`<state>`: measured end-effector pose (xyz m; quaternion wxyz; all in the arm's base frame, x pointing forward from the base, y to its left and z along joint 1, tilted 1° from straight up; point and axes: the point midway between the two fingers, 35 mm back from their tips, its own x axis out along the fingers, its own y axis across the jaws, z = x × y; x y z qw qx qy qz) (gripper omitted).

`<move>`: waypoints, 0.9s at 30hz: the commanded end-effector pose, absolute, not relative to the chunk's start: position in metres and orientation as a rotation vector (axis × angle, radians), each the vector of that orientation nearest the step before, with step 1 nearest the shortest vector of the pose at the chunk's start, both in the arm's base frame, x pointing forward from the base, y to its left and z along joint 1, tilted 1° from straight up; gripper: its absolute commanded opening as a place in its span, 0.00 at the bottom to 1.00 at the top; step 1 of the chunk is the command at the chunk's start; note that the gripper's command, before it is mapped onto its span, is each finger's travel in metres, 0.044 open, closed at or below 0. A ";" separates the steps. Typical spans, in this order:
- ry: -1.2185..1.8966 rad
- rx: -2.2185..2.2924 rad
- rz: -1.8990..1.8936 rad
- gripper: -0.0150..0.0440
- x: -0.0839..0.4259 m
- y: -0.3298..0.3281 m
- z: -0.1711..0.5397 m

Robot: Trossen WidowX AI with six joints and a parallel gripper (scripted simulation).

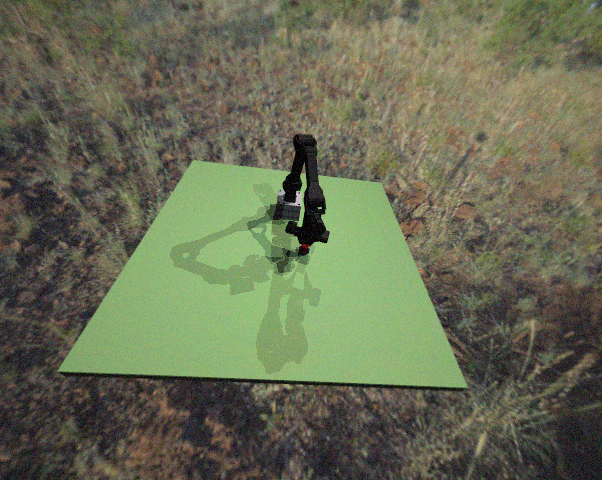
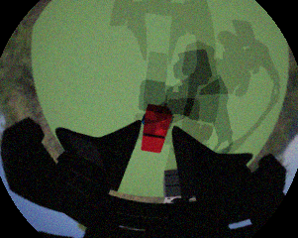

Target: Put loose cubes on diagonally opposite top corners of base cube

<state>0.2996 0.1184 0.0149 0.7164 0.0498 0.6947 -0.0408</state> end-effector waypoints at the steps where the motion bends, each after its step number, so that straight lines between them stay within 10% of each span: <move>1: 1.534 0.112 -0.089 0.60 0.300 0.119 0.023; 27: 1.534 0.112 -0.089 0.60 0.299 0.119 0.062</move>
